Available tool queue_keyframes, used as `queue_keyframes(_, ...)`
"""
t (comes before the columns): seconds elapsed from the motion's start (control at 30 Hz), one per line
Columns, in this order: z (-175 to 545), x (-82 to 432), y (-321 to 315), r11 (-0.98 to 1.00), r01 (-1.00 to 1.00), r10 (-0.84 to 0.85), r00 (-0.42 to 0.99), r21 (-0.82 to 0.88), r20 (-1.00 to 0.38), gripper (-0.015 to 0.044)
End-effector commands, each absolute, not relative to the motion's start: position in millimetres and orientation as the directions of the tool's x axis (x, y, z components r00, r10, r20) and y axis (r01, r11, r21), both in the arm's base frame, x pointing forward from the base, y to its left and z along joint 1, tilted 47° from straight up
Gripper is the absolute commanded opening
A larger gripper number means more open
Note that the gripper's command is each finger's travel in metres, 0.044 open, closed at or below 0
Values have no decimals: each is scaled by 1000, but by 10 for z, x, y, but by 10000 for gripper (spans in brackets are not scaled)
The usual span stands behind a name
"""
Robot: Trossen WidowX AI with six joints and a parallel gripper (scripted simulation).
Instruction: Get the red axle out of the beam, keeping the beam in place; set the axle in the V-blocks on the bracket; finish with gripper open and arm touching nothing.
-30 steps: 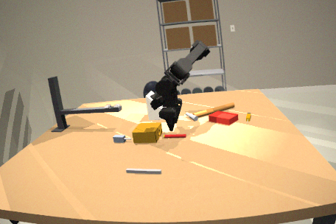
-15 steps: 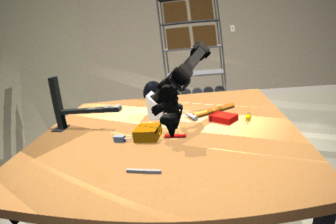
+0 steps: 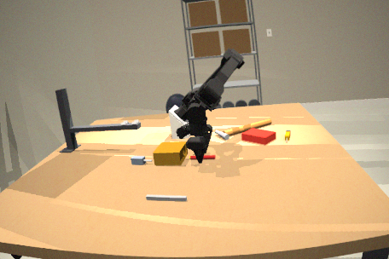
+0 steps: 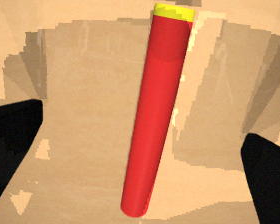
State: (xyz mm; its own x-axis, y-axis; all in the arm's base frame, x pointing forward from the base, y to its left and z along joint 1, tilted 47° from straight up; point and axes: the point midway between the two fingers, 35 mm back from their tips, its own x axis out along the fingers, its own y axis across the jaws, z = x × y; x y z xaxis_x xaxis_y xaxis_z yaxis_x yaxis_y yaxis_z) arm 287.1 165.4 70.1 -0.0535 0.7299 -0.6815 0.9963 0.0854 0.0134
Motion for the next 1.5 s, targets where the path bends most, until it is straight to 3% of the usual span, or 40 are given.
queue_keyframes(0.0,673,2849,1665,86,996,727,-60,4,-684,440)
queue_keyframes(0.27,672,2849,1665,86,996,727,-60,4,-684,440)
queue_keyframes(0.77,686,2858,1660,86,996,729,-57,9,-682,46)
queue_keyframes(1.0,686,2858,1660,86,996,729,-57,9,-682,0)
queue_keyframes(1.47,1059,2996,1199,85,996,716,-55,8,-696,0)
